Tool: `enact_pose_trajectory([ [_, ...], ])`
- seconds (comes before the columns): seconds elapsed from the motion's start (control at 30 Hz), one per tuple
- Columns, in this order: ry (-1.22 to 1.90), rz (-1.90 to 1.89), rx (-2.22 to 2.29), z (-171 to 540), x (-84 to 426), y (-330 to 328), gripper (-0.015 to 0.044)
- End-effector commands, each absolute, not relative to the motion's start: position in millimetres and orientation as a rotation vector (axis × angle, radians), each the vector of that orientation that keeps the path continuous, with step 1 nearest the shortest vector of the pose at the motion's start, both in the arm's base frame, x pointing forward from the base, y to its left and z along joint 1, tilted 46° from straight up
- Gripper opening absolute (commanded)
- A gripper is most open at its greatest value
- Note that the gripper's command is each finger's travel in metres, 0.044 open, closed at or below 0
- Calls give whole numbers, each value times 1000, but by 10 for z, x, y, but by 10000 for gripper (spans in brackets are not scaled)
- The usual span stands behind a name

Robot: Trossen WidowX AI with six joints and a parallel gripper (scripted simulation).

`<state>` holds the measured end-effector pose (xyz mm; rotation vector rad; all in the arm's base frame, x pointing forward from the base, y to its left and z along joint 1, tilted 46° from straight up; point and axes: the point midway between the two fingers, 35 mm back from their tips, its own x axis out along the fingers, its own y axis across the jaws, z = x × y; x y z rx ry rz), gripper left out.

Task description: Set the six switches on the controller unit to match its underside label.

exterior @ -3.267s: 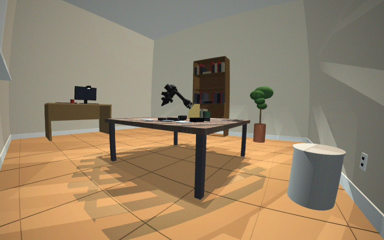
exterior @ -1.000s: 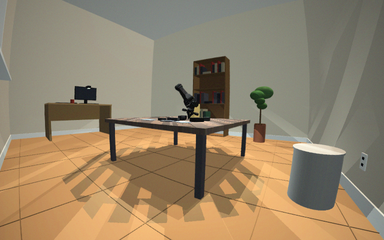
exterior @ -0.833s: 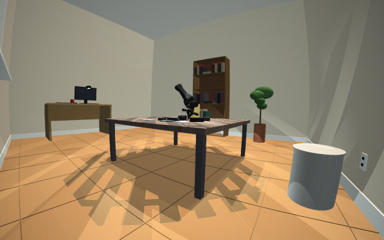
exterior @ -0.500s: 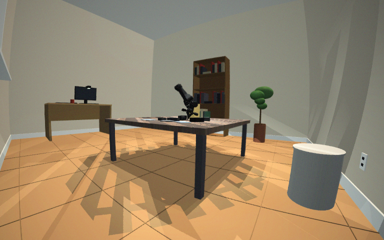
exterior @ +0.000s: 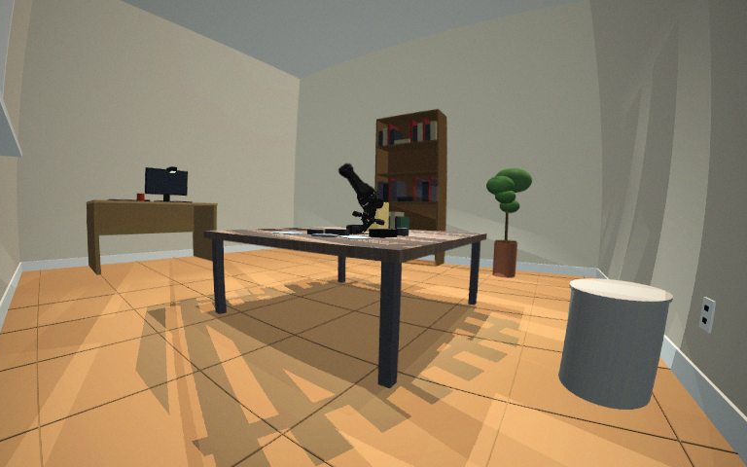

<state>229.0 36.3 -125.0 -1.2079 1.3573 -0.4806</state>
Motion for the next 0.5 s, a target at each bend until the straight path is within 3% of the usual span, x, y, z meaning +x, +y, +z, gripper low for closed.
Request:
enact_pose_trajectory([
  [0.0,1357,-480,-1217,-1231,2288,338,0],
  [0.47,1357,-481,-1218,-1153,2360,271,0],
])
